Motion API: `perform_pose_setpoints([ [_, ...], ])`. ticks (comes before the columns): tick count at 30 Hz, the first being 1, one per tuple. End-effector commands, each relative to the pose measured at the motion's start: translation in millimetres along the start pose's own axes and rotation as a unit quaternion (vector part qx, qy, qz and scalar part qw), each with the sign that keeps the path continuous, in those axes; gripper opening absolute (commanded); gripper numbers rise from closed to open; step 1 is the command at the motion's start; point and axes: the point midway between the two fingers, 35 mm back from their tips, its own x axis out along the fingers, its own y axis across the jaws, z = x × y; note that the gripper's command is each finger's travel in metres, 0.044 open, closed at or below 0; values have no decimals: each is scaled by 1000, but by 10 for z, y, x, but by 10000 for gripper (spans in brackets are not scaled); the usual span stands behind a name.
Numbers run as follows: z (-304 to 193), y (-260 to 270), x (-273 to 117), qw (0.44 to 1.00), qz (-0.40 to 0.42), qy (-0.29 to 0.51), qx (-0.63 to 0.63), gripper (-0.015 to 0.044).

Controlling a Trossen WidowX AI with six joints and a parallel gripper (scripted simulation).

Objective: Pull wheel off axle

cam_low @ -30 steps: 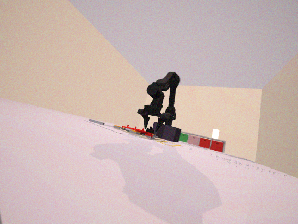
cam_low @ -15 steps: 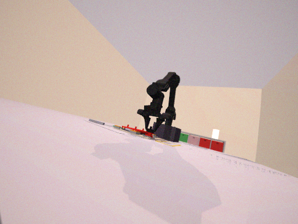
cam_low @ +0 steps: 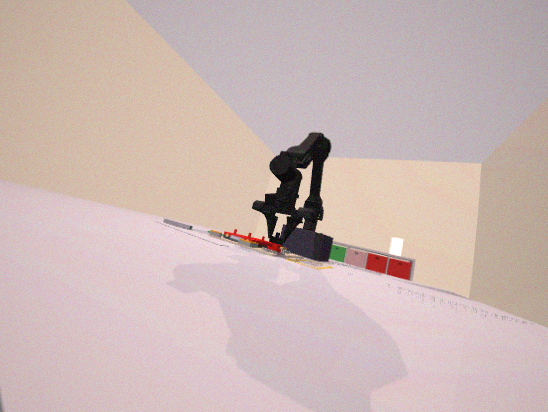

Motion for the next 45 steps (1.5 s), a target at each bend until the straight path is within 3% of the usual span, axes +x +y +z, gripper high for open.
perform_pose_setpoints([
  [1, 2, 0, -19, 1000, 0, 0, 0, 0],
  [45, 8, 1, -163, 1000, -1, 1, 1, 0],
])
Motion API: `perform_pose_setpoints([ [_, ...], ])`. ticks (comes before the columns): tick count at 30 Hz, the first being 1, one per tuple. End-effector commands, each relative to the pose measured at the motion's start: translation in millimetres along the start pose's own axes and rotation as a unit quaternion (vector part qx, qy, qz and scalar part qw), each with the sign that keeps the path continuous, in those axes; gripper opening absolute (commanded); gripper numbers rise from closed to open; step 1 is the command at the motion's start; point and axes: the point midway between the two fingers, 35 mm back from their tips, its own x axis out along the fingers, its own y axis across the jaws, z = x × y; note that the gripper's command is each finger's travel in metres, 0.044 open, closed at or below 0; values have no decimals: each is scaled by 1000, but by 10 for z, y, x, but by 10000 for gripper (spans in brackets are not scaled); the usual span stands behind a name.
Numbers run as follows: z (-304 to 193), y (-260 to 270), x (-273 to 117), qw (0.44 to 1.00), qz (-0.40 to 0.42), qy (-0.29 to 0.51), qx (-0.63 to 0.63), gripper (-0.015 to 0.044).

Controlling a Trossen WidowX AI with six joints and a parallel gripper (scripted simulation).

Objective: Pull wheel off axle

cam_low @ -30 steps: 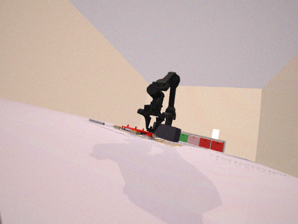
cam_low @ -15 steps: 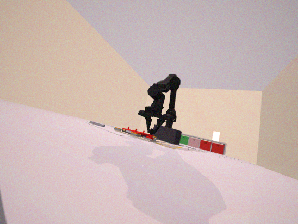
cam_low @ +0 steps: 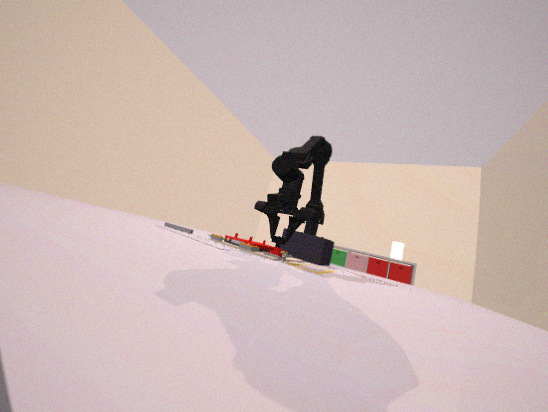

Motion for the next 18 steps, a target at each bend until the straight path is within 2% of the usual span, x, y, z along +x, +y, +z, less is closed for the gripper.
perform_pose_setpoints([
  [1, 14, 0, -40, 1000, -1, -3, 0, 0],
  [18, 14, 0, -96, 1000, -1, -3, 1, 0],
])
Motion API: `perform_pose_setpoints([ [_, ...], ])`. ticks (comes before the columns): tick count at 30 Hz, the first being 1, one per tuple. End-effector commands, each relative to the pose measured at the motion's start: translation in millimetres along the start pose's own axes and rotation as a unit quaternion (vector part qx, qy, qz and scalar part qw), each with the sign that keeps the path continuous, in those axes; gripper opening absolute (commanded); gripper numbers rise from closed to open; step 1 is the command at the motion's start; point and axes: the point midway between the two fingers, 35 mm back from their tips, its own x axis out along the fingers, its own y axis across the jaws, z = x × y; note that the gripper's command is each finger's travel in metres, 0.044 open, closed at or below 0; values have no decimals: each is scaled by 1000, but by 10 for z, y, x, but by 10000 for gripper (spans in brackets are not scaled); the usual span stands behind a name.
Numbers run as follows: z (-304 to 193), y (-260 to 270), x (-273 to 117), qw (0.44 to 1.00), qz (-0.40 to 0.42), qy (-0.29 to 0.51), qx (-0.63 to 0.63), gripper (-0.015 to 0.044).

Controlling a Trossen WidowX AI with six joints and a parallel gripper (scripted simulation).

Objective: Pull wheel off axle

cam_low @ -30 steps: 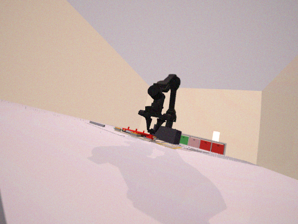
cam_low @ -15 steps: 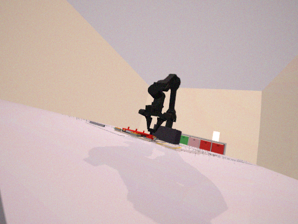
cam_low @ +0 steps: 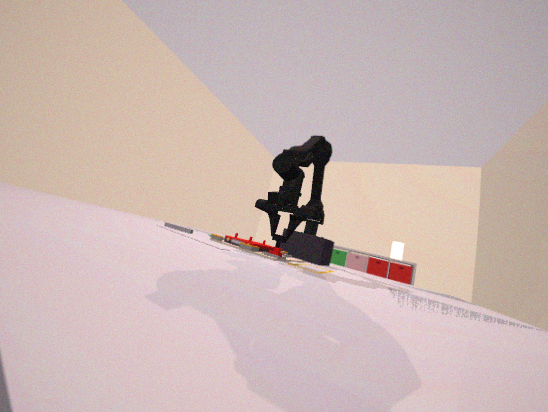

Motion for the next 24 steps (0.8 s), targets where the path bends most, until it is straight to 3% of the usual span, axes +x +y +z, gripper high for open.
perform_pose_setpoints([
  [1, 15, 0, -40, 1000, -1, -4, 0, 0],
  [24, 14, 0, -116, 1000, -1, -3, 1, 0],
])
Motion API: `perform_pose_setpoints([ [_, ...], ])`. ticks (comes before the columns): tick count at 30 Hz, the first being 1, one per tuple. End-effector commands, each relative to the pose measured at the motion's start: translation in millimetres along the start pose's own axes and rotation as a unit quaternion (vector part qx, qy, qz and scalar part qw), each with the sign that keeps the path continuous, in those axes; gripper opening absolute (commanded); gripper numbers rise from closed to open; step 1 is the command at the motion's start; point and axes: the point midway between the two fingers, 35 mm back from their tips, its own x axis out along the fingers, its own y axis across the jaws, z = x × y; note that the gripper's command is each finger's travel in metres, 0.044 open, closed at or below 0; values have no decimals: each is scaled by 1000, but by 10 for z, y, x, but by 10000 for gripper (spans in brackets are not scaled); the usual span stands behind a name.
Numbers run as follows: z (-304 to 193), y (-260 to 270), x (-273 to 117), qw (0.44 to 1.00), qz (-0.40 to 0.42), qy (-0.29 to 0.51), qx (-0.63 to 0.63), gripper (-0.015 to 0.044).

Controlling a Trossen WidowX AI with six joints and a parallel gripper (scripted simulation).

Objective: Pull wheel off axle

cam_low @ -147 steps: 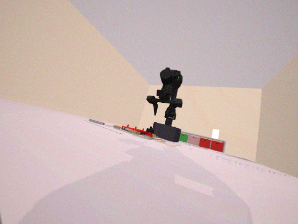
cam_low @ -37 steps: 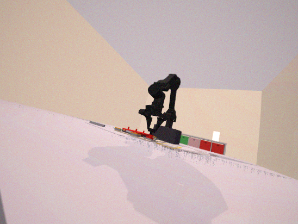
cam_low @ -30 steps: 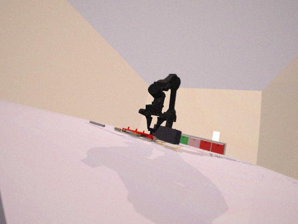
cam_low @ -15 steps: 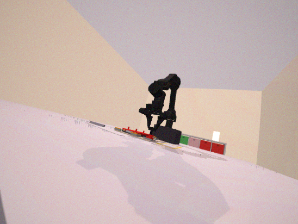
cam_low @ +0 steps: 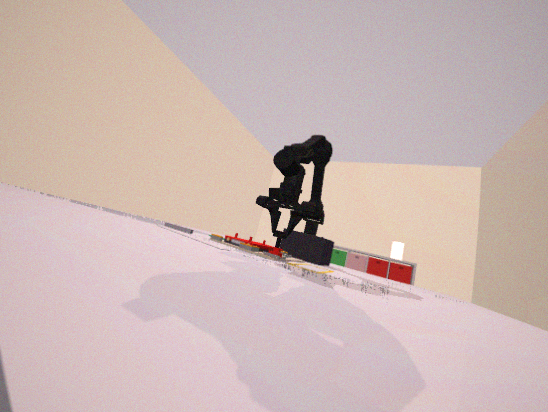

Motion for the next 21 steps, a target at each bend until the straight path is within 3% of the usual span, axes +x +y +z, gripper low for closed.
perform_pose_setpoints([
  [1, 1, -3, -21, 1000, -1, 0, 1, 0],
  [21, 3, -1, -175, 1000, -1, 0, 1, 0],
])
